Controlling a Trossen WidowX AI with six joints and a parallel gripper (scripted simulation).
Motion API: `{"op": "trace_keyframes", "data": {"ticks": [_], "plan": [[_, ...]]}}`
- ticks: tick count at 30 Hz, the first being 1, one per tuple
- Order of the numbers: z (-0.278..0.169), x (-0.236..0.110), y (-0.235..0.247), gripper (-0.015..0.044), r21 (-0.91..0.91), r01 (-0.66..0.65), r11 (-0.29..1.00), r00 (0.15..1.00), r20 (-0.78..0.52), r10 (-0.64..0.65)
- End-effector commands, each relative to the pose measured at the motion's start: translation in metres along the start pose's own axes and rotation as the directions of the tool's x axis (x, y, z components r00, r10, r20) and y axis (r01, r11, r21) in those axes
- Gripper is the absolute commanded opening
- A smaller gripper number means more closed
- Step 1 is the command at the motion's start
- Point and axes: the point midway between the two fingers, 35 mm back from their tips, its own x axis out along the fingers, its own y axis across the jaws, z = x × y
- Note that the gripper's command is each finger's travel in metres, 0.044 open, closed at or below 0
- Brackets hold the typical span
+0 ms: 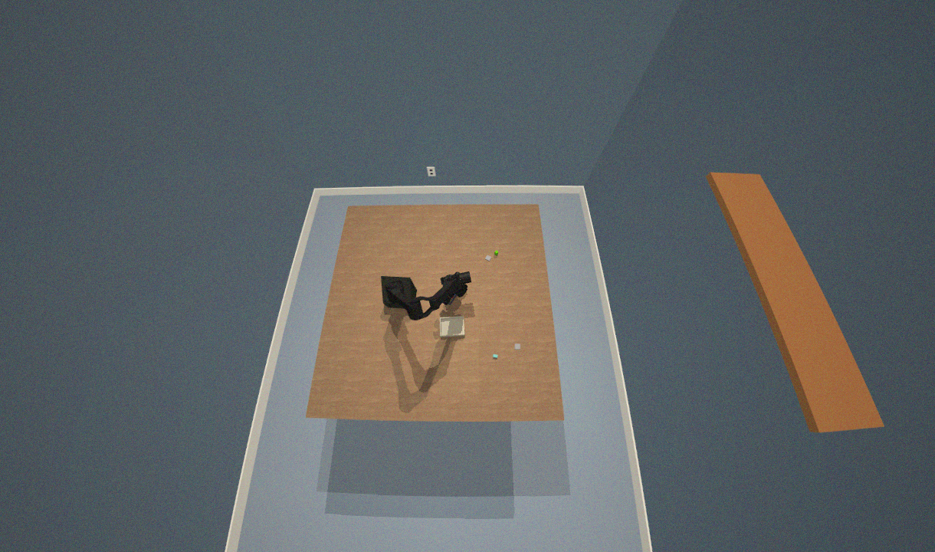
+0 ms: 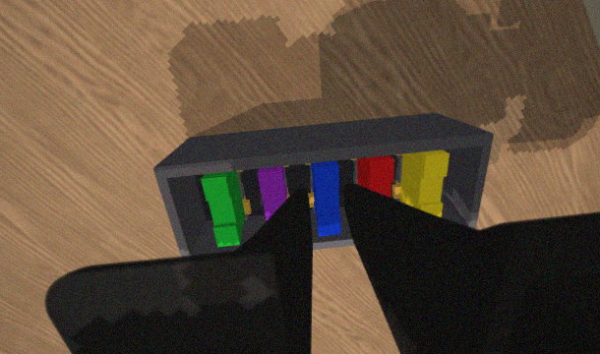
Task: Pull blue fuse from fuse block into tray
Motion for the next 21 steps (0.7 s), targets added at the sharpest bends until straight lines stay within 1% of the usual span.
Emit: {"op": "trace_keyframes", "data": {"ticks": [1, 9, 21], "plan": [[0.0001, -0.0002, 0.0001, 0.0054, 0.0, 0.0, 1.0, 1.0, 0.0, 0.0], [0.0001, -0.0002, 0.0001, 0.0001, 0.0, 0.0, 1.0, 1.0, 0.0, 0.0], [0.0002, -0.0043, 0.0004, 0.0, 0.0, -0.001, 1.0, 1.0, 0.0, 0.001]]}}
